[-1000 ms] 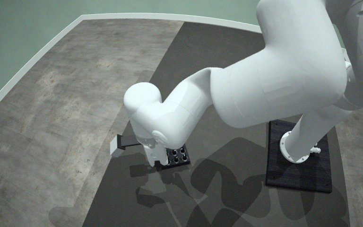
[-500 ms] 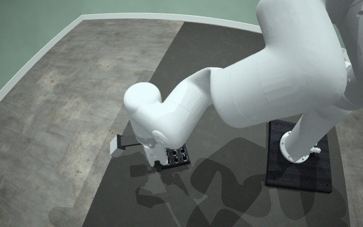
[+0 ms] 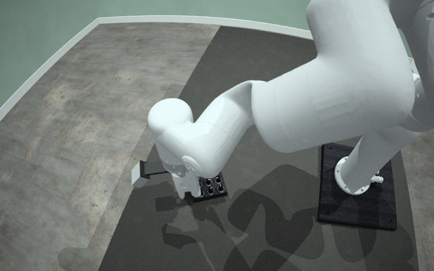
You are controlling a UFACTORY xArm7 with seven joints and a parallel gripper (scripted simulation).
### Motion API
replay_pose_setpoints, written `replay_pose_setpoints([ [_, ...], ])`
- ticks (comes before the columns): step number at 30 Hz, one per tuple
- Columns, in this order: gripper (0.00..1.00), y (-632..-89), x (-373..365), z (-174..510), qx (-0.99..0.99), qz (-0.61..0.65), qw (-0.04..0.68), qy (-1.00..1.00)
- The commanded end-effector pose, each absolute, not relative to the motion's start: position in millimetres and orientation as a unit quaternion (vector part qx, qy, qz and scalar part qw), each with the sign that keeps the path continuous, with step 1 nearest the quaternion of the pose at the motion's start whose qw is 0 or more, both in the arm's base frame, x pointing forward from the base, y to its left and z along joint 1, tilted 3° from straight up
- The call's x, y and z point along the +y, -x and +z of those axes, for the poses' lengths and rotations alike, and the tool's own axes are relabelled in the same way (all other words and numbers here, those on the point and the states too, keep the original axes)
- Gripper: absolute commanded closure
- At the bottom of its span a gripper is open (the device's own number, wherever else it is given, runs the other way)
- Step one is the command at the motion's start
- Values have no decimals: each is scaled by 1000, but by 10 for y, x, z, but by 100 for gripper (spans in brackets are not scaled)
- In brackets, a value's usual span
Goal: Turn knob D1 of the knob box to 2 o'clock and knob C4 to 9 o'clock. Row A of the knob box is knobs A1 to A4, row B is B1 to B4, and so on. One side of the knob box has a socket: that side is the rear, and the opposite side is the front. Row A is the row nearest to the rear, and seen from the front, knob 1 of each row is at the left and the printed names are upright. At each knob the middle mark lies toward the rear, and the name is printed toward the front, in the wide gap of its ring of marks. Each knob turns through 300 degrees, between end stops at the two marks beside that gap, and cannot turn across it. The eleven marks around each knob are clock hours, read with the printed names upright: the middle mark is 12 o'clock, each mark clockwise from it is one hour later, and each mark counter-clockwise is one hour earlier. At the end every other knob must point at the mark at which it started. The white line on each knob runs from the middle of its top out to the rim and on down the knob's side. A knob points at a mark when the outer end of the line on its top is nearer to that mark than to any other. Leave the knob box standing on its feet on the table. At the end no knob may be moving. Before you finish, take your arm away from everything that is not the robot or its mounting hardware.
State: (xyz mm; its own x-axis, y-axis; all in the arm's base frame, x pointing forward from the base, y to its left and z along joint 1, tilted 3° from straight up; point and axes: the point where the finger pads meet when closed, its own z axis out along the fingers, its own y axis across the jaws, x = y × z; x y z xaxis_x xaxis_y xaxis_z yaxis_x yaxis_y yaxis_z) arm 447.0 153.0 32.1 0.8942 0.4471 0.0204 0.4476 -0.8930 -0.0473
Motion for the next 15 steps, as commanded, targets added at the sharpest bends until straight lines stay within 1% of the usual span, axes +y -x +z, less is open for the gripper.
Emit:
replay_pose_setpoints([
  [1,81,-4484,1530,339,-230,-6,26,973],
  [15,81,-4484,1516,595,-230,-6,26,973],
])
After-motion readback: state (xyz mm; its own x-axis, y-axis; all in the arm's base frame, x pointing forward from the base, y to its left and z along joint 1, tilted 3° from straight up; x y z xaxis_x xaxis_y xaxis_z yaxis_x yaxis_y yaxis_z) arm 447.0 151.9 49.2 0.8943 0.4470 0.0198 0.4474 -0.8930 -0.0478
